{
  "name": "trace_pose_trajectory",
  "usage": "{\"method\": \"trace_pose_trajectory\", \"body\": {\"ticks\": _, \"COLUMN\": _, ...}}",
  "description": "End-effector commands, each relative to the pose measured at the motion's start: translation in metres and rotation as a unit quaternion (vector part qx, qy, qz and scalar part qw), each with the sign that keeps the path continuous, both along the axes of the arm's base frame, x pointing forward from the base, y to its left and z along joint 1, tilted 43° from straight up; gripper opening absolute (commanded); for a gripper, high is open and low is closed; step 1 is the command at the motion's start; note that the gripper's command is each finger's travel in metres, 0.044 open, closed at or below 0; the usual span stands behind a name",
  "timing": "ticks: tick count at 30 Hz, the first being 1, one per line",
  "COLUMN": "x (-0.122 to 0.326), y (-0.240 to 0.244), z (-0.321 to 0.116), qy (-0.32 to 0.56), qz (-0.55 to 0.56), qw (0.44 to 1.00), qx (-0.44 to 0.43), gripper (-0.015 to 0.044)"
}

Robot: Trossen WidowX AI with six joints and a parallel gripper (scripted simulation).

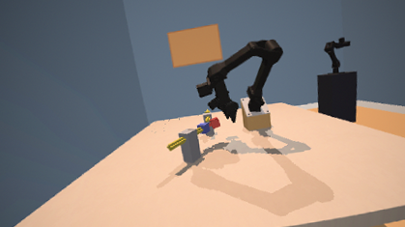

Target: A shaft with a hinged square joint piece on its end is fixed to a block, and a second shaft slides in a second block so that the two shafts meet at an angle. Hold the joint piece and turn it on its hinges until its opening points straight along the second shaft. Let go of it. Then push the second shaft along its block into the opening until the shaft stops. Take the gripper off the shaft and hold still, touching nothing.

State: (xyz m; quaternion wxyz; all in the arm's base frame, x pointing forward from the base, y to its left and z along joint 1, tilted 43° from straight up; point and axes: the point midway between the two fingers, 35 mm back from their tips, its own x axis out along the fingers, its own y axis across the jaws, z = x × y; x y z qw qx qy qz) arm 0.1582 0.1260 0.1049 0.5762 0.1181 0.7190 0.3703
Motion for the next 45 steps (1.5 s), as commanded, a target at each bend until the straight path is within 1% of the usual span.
{"method": "trace_pose_trajectory", "body": {"ticks": 1, "x": 0.007, "y": 0.004, "z": -0.001, "qy": 0.002, "qz": -0.004, "qw": 1.0, "qx": 0.002, "gripper": 0.044}}
{"method": "trace_pose_trajectory", "body": {"ticks": 17, "x": 0.063, "y": 0.02, "z": 0.003, "qy": 0.0, "qz": -0.004, "qw": 1.0, "qx": 0.002, "gripper": 0.044}}
{"method": "trace_pose_trajectory", "body": {"ticks": 40, "x": 0.056, "y": 0.038, "z": -0.018, "qy": 0.001, "qz": -0.004, "qw": 1.0, "qx": 0.003, "gripper": 0.044}}
{"method": "trace_pose_trajectory", "body": {"ticks": 45, "x": 0.056, "y": 0.038, "z": -0.018, "qy": 0.001, "qz": -0.004, "qw": 1.0, "qx": 0.003, "gripper": 0.0309}}
